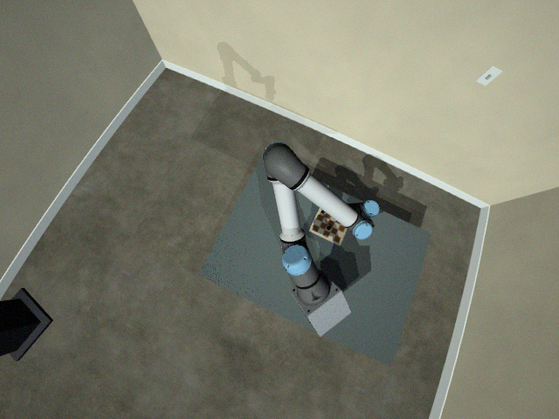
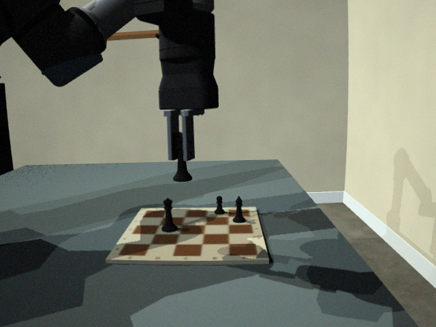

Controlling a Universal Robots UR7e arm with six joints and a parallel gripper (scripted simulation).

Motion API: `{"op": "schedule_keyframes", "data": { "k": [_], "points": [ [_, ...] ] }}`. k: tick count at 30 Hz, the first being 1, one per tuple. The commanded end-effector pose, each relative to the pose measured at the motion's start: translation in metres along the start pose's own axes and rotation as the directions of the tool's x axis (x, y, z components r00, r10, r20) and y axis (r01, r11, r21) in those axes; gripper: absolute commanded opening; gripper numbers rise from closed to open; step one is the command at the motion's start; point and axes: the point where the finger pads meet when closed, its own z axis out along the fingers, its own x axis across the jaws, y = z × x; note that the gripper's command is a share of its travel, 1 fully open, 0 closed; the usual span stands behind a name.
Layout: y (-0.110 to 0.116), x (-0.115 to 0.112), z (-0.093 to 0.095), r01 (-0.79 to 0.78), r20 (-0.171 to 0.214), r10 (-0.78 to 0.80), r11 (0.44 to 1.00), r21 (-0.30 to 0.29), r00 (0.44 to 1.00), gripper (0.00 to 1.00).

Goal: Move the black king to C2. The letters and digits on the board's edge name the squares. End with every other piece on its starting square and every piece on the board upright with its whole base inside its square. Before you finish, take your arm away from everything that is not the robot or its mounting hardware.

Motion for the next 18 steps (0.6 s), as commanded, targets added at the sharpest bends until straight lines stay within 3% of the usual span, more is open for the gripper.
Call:
{"op": "schedule_keyframes", "data": {
  "k": [1,8,10,18],
  "points": [
    [0.012,0.003,-0.001,-0.046,0.001,0.046,0.999,0.001,0.999,0.0],
    [0.061,0.02,-0.002,-0.239,0.002,0.239,0.971,0.001,0.971,0.0],
    [0.061,0.02,-0.002,-0.239,0.002,0.239,0.971,0.001,0.971,0.0],
    [0.099,0.038,-0.002,-0.384,0.0,0.384,0.923,-0.002,0.923,0.0]
  ]
}}
